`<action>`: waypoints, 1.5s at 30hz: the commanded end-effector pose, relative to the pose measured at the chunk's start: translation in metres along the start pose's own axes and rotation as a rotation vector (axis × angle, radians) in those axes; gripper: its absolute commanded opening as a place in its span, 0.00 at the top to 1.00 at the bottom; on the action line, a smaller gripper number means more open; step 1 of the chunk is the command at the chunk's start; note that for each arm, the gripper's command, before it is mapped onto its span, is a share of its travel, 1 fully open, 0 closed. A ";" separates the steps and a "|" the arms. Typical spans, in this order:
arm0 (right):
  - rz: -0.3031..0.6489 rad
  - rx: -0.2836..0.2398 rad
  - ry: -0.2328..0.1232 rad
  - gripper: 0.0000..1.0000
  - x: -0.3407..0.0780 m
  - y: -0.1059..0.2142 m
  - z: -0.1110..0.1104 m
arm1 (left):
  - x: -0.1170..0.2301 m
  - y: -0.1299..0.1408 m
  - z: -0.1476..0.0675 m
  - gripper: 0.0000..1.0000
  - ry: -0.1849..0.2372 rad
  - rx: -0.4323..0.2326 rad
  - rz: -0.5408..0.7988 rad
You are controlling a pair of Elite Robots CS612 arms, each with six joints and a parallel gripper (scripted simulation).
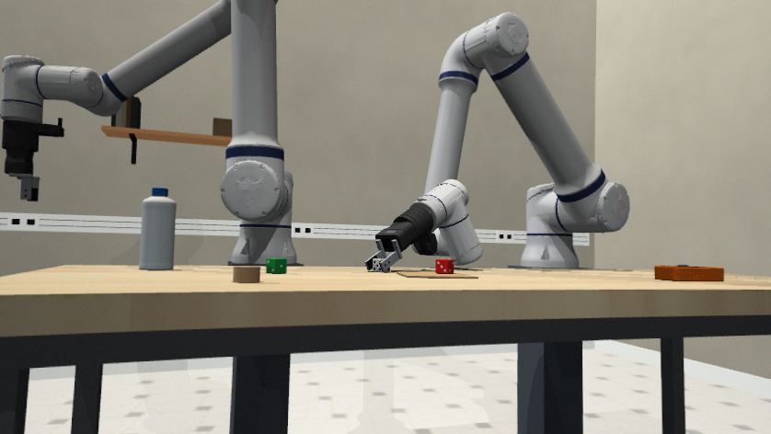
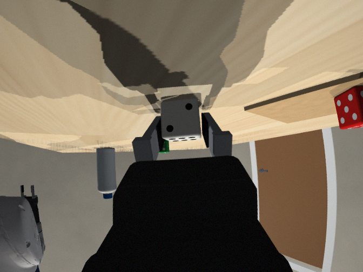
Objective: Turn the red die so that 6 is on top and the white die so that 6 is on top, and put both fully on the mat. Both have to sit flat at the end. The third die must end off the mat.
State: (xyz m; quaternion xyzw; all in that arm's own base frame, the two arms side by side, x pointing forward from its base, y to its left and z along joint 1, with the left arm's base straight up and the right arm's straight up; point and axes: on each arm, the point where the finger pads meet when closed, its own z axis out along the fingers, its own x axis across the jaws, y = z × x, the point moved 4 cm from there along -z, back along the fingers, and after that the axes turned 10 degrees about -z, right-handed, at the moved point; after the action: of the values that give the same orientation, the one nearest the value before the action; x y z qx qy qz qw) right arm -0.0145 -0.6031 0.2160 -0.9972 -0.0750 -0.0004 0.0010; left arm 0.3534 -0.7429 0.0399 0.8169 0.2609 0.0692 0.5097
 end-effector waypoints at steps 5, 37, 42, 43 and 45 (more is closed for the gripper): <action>0.000 -0.002 -0.001 0.00 0.000 0.001 -0.001 | 0.000 0.001 0.000 0.13 0.000 -0.002 0.000; 0.000 -0.002 -0.001 0.00 0.000 0.001 -0.001 | 0.000 0.001 0.000 0.13 0.000 -0.002 0.000; 0.000 -0.002 -0.001 0.00 0.000 0.001 -0.001 | 0.000 0.001 0.000 0.13 0.000 -0.002 0.000; 0.000 -0.002 -0.001 0.00 0.000 0.001 -0.001 | 0.000 0.001 0.000 0.13 0.000 -0.002 0.000; 0.000 -0.002 -0.001 0.00 0.000 0.001 -0.001 | 0.000 0.001 0.000 0.13 0.000 -0.002 0.000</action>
State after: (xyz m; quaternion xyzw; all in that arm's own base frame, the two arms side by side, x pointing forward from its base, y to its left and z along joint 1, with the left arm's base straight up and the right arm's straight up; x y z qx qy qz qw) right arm -0.0145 -0.6031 0.2160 -0.9972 -0.0750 -0.0004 0.0010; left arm 0.3534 -0.7429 0.0399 0.8169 0.2609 0.0692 0.5097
